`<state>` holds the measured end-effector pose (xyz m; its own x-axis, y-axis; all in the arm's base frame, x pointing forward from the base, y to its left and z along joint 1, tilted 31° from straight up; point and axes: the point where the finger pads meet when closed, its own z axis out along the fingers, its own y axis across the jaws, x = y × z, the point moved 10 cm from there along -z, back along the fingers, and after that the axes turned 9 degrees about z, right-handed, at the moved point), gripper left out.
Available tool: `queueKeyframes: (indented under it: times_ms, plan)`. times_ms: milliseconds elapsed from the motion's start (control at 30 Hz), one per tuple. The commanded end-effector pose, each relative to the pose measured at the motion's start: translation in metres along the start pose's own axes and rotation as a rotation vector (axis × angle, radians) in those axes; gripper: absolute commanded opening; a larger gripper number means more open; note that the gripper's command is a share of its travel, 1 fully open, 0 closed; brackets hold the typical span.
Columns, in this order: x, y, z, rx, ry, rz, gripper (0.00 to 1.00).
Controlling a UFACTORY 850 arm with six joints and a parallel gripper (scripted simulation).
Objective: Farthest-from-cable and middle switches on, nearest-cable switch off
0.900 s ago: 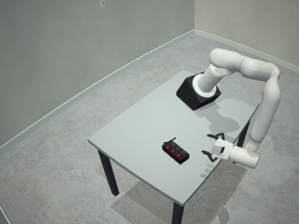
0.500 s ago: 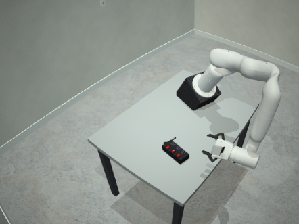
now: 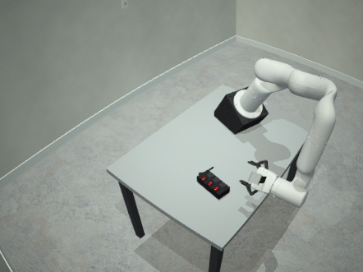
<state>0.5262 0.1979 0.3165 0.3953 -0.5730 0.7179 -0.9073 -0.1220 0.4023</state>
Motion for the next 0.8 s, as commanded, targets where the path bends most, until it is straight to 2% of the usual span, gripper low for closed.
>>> queueKeyframes:
  times_ms: [0, 33, 67, 100, 133, 200, 233, 267, 300, 367, 467, 533, 633, 700, 767]
  plan:
    - [0.003, -0.010, 0.045, -0.135, -0.184, 0.162, 1.00]
    - [0.000, -0.012, 0.060, -0.164, -0.216, 0.198, 1.00]
    - [0.004, -0.014, 0.061, -0.193, -0.254, 0.232, 1.00]
    - [0.000, -0.016, 0.076, -0.224, -0.284, 0.269, 1.00]
    - [0.004, -0.018, 0.077, -0.252, -0.320, 0.303, 1.00]
    - [0.004, -0.018, 0.077, -0.252, -0.320, 0.303, 1.00]
    - [0.007, -0.023, 0.095, -0.339, -0.414, 0.407, 1.00]
    - [0.009, -0.024, 0.096, -0.350, -0.428, 0.422, 1.00]
    - [0.005, -0.028, 0.109, -0.383, -0.452, 0.460, 1.00]
    - [0.011, -0.029, 0.113, -0.431, -0.506, 0.518, 1.00]
    - [0.010, -0.040, 0.141, -0.537, -0.592, 0.642, 1.00]
    - [0.016, -0.040, 0.147, -0.600, -0.652, 0.716, 1.00]
    - [0.018, -0.054, 0.172, -0.705, -0.723, 0.833, 1.00]
    - [0.023, -0.052, 0.178, -0.771, -0.777, 0.909, 1.00]
    - [0.023, -0.052, 0.178, -0.771, -0.777, 0.909, 1.00]
